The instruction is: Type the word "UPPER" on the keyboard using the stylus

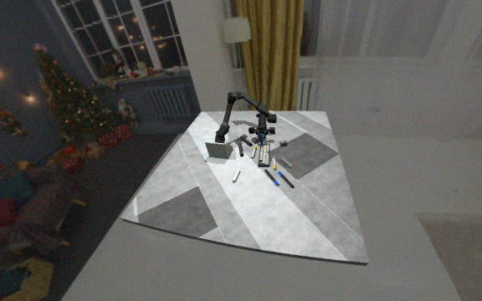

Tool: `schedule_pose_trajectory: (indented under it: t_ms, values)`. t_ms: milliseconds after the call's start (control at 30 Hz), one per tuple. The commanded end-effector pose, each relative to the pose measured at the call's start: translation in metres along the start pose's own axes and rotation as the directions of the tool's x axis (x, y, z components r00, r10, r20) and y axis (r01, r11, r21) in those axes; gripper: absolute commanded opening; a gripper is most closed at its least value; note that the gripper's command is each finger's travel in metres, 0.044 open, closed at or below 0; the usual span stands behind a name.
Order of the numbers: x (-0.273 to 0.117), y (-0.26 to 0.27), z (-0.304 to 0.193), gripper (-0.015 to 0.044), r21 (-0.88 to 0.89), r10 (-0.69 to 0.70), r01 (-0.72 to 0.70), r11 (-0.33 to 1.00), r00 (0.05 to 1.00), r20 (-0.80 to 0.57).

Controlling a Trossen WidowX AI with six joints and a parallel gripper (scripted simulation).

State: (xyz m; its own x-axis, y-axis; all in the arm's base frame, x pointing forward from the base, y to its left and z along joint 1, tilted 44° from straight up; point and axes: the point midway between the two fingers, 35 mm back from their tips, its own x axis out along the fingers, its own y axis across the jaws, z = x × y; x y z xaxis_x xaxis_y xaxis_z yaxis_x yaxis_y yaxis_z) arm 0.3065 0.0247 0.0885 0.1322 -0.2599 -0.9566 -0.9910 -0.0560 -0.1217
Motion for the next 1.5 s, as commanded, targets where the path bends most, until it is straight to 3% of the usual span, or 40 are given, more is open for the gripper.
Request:
schedule_pose_trajectory:
  t_ms: [0, 1467]
  values:
    - [0.002, 0.0, 0.002, 0.0081, 0.005, -0.001, 0.001, 1.0, 1.0, -0.004]
    - [0.006, -0.001, 0.008, 0.0081, 0.005, -0.001, 0.001, 1.0, 1.0, -0.003]
